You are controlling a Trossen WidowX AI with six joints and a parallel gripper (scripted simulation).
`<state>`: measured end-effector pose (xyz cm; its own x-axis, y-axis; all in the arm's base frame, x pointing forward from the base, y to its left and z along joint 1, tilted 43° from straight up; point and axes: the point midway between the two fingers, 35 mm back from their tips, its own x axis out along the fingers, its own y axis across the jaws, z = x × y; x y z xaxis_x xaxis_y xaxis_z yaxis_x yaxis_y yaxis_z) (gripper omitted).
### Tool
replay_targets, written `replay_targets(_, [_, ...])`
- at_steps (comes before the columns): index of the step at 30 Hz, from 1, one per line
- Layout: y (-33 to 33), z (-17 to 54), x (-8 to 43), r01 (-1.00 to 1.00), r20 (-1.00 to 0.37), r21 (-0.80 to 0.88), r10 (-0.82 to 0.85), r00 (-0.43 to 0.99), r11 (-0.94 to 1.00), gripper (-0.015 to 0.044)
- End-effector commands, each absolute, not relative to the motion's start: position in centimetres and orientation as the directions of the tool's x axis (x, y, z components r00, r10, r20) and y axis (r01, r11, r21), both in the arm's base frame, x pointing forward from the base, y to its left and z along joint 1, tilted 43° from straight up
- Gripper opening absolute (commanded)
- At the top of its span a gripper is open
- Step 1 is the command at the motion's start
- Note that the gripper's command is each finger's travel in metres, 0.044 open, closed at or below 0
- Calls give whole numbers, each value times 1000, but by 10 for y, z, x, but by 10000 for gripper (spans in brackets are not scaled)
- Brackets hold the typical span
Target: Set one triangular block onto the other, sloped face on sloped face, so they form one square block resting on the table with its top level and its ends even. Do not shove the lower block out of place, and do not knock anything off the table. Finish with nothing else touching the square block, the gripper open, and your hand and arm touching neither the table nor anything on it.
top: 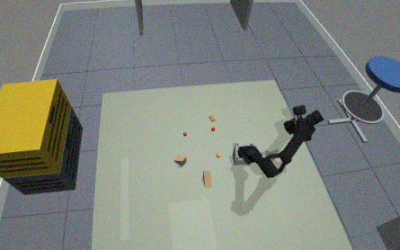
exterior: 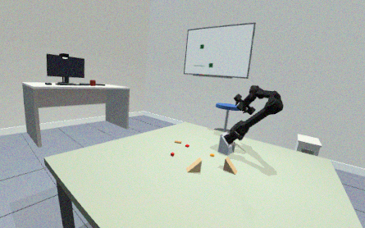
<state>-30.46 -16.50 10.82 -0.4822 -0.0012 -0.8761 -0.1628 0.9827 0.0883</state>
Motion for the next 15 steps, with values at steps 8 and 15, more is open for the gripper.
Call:
replay_targets(8, [-229,99,-255,-116,-916,-78,-117,-384,990,440])
replay_targets(15, [-305,85,-160,-16,-962,-209,-208,-176,978,440])
